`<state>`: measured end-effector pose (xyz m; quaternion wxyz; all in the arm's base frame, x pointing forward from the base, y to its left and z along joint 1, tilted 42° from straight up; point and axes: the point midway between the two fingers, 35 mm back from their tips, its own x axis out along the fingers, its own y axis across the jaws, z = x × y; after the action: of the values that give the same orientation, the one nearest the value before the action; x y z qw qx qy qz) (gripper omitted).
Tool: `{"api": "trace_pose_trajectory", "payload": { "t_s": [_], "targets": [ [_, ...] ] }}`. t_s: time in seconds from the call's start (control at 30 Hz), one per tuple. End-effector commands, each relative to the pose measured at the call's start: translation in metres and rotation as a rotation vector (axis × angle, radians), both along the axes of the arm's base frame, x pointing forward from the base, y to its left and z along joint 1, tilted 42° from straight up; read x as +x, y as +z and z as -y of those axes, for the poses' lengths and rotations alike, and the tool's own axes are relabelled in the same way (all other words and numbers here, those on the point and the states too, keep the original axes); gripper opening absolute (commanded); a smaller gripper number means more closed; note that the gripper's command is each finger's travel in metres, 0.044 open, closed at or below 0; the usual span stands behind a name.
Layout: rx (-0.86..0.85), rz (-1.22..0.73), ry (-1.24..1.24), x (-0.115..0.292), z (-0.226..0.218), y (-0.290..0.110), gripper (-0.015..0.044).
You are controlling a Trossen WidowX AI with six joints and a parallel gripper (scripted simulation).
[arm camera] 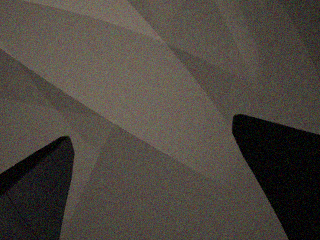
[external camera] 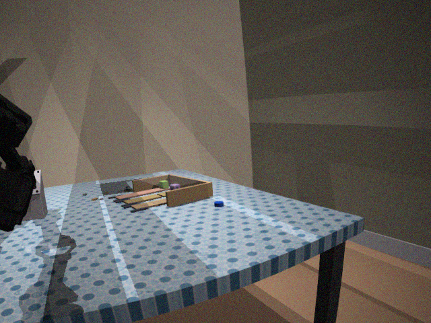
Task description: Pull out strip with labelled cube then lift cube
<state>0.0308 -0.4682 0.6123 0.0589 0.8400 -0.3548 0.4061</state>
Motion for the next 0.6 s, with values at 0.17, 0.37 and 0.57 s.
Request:
{"api": "trace_pose_trajectory", "payload": {
  "t_s": [0.17, 0.37, 0.57],
  "targets": [
    [0.197, 0.170, 0.203, 0.060, 0.016, -0.032, 0.0400],
    [0.482, 0.371, 0.437, 0.144, 0.020, -0.083, 0.0400],
    [0.783, 0.545, 0.612, 0.224, 0.002, -0.142, 0.0400]
  ]
}}
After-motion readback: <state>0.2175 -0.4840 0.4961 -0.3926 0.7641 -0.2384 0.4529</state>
